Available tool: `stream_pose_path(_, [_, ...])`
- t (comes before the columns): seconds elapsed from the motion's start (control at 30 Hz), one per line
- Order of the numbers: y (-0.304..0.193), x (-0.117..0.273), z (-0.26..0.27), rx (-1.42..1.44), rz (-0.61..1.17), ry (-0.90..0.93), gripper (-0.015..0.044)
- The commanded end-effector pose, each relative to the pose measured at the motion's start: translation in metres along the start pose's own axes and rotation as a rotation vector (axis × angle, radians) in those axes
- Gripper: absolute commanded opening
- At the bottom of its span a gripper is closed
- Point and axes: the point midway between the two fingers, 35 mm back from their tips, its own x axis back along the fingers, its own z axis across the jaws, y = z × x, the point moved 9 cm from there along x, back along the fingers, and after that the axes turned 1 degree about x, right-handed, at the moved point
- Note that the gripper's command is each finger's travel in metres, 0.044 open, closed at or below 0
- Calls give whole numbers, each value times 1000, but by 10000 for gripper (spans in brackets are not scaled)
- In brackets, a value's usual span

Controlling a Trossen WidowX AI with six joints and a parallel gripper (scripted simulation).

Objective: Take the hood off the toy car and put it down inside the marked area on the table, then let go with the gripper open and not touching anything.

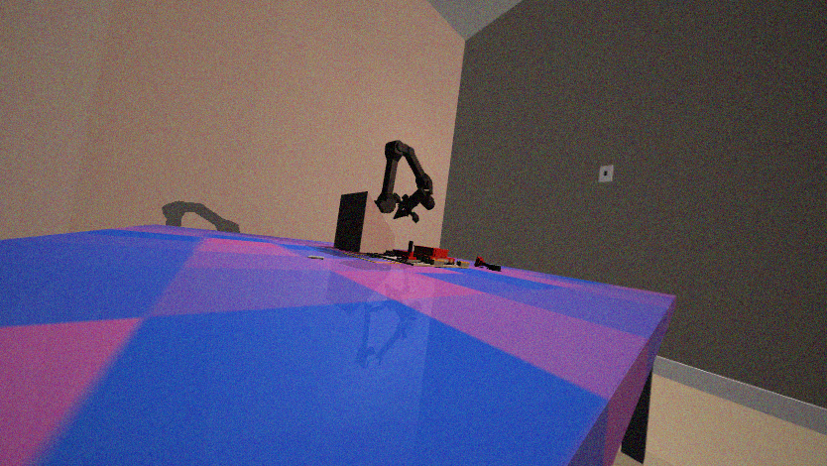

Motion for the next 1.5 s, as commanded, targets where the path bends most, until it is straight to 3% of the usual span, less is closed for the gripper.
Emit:
stream_pose_path(0.0, [0, 0, -1, -7, 2, -3, 26])
stream_pose_path(0.53, [-77, 26, -78, -685, 89, -265, 440])
stream_pose_path(1.0, [-188, 74, -95, -1327, 27, -498, 440])
stream_pose_path(1.47, [-301, 132, -36, -1988, -177, -718, 440])
